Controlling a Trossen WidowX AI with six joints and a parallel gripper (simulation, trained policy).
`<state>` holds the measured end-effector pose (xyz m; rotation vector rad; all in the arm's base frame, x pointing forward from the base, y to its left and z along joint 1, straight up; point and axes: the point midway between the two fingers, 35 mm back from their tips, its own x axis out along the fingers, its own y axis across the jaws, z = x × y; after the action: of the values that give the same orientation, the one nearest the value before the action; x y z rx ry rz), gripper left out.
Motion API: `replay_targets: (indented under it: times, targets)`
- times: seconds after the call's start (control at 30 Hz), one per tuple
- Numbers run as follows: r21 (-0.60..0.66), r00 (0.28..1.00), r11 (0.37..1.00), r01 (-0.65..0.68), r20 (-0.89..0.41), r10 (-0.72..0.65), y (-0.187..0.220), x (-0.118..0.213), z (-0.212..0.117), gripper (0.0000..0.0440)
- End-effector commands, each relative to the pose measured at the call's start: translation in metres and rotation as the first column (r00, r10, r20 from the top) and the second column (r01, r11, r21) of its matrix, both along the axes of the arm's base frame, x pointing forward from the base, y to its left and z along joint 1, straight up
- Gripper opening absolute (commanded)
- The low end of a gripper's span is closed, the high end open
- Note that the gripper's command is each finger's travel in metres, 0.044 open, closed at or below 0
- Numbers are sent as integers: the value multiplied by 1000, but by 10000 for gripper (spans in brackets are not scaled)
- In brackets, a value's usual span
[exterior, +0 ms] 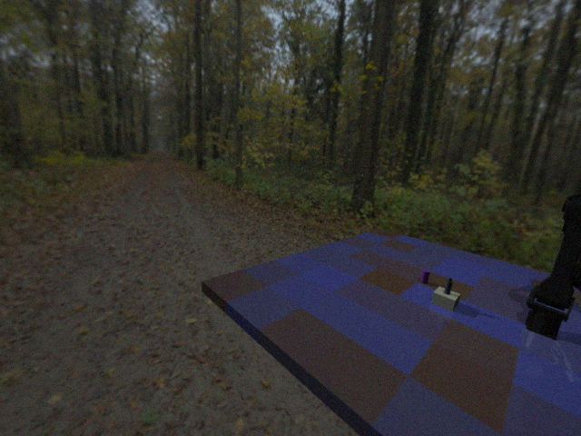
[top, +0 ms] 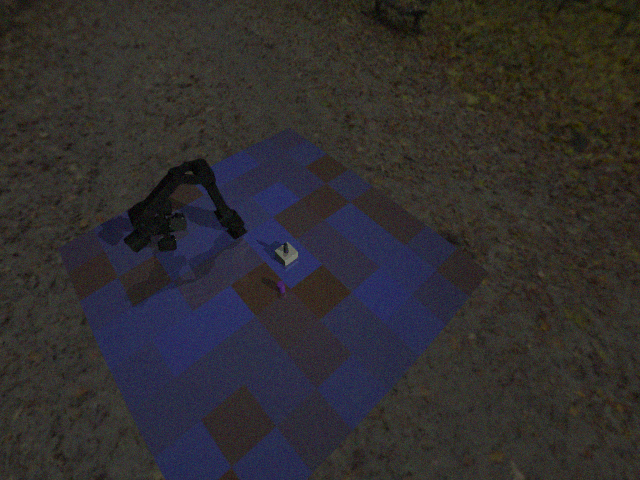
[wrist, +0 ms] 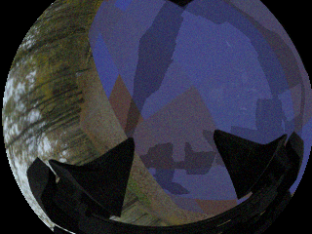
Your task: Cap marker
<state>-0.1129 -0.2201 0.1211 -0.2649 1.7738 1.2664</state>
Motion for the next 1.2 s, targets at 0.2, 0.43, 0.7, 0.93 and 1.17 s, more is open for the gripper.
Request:
replay_targets:
  times: [0.2,0.43,0.7,0.93,1.17]
  targets:
    - [-59,1000,998,10,17,-9,-15,10,-5,222]
    - [-111,999,994,3,36,1,-30,24,-8,212]
    - [-163,998,987,-10,60,20,-46,37,-10,227]
    - [-205,996,979,-19,80,36,-60,50,-11,240]
    - [-246,994,969,-25,100,51,-72,63,-13,252]
